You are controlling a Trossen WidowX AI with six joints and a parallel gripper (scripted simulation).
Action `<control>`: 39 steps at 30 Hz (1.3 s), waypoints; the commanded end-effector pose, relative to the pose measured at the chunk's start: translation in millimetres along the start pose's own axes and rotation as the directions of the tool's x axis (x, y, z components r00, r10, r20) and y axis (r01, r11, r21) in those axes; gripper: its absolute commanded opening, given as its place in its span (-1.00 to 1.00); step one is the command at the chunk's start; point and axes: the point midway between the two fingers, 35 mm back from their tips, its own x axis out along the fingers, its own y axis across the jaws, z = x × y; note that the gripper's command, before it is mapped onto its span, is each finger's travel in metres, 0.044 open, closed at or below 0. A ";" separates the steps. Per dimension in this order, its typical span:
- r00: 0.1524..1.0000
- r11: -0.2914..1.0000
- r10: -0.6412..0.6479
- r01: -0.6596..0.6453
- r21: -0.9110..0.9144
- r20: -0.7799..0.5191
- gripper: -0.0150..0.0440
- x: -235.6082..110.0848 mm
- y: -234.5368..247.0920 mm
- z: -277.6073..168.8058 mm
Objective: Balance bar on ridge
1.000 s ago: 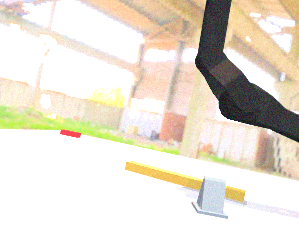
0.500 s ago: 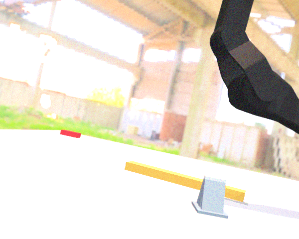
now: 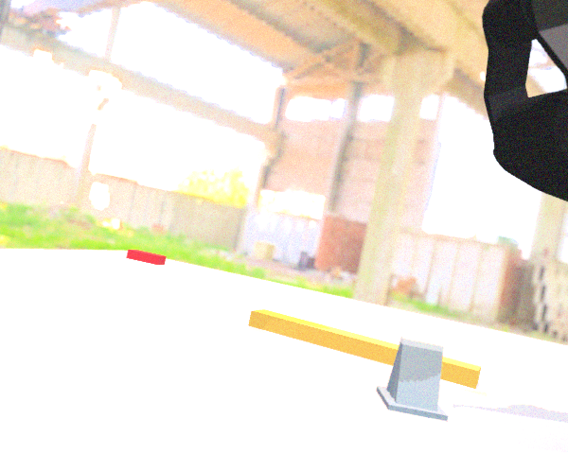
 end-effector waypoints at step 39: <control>0.701 0.713 0.423 -0.648 0.267 0.574 0.58 88.4 133.6 80.8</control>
